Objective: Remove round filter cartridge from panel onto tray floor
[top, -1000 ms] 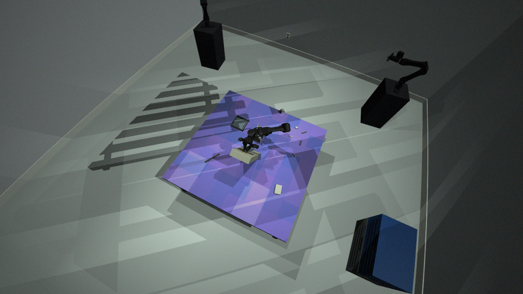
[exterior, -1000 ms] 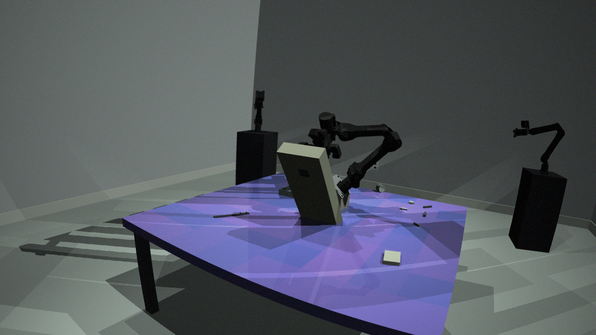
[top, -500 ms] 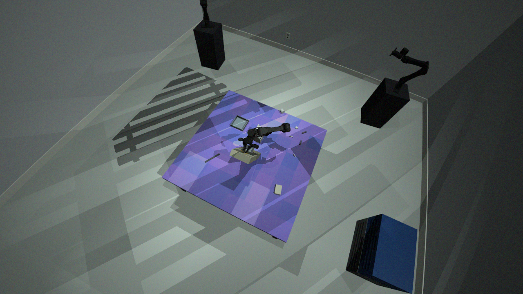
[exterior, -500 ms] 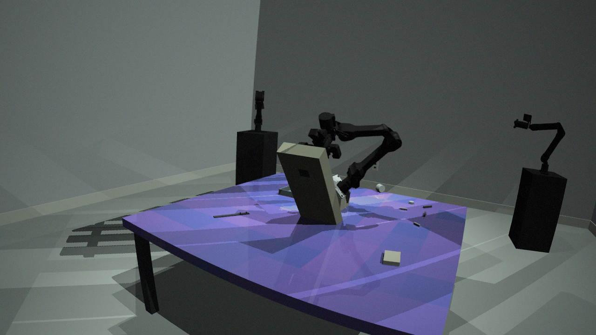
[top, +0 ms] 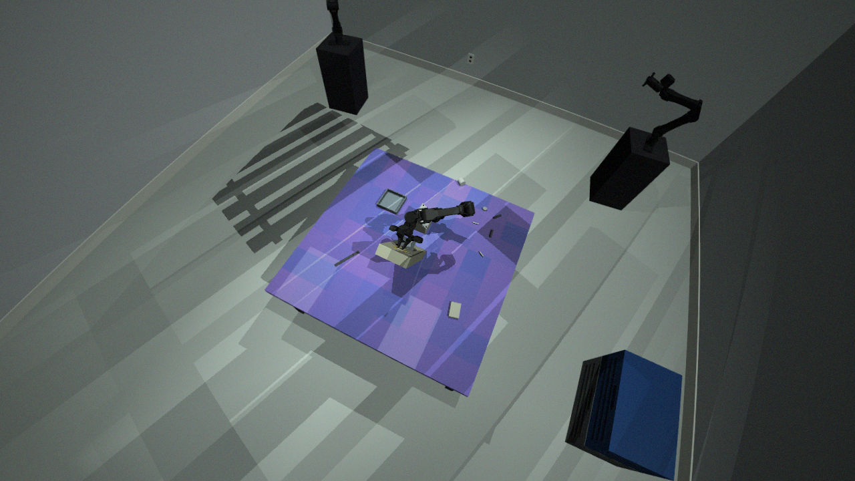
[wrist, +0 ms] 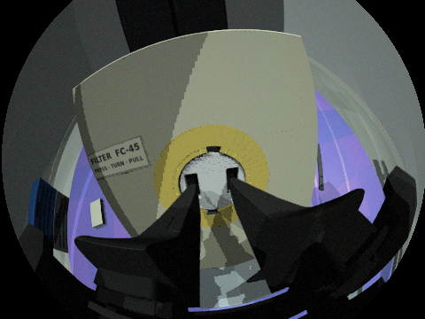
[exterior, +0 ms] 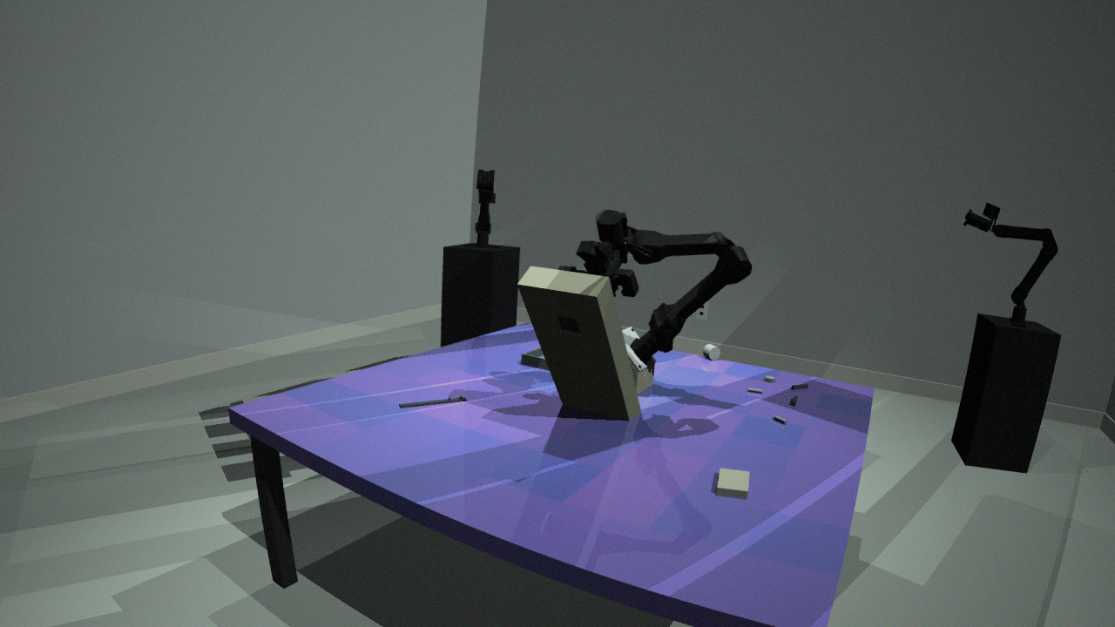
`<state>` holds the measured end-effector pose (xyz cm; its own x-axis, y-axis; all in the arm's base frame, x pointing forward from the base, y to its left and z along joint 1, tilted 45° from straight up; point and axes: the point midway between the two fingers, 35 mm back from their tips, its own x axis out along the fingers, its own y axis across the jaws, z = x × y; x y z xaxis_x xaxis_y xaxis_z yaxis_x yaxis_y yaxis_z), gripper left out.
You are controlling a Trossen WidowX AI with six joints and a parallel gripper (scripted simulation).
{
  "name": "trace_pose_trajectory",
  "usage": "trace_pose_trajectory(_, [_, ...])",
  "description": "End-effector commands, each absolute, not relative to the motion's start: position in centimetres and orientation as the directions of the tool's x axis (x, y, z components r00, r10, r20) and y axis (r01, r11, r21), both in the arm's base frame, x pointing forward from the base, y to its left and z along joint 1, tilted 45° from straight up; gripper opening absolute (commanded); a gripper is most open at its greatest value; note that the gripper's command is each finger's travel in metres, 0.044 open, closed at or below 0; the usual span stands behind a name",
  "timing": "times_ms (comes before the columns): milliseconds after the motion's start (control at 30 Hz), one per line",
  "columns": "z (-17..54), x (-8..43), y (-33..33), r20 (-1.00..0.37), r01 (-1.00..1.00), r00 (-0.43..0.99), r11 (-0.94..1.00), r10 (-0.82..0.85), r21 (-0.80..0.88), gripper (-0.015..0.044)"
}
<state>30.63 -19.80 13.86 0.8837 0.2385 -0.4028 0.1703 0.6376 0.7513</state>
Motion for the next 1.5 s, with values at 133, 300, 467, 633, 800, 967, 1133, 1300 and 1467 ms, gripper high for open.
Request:
trace_pose_trajectory(133, [13.73, 30.91, -19.83, -0.405, 0.175, 0.883, 0.635, 0.237, 0.753, 0.0106])
trace_pose_trajectory(300, [13.66, 31.06, -19.85, -0.407, 0.178, 0.882, 0.633, 0.236, 0.753, 0.0106])
trace_pose_trajectory(467, [13.66, 31.06, -19.85, -0.407, 0.178, 0.882, 0.633, 0.236, 0.753, 0.0106])
trace_pose_trajectory(633, [13.66, 31.06, -19.85, -0.407, 0.178, 0.882, 0.633, 0.236, 0.753, 0.0106])
trace_pose_trajectory(800, [13.66, 31.06, -19.85, -0.407, 0.178, 0.882, 0.633, 0.236, 0.753, 0.0106])
trace_pose_trajectory(967, [13.66, 31.06, -19.85, -0.407, 0.178, 0.882, 0.633, 0.236, 0.753, 0.0106])
trace_pose_trajectory(1133, [13.66, 31.06, -19.85, -0.407, 0.178, 0.882, 0.633, 0.236, 0.753, 0.0106])
trace_pose_trajectory(1300, [13.66, 31.06, -19.85, -0.407, 0.178, 0.882, 0.633, 0.236, 0.753, 0.0106])
trace_pose_trajectory(1467, [13.66, 31.06, -19.85, -0.407, 0.178, 0.882, 0.633, 0.236, 0.753, 0.0106])
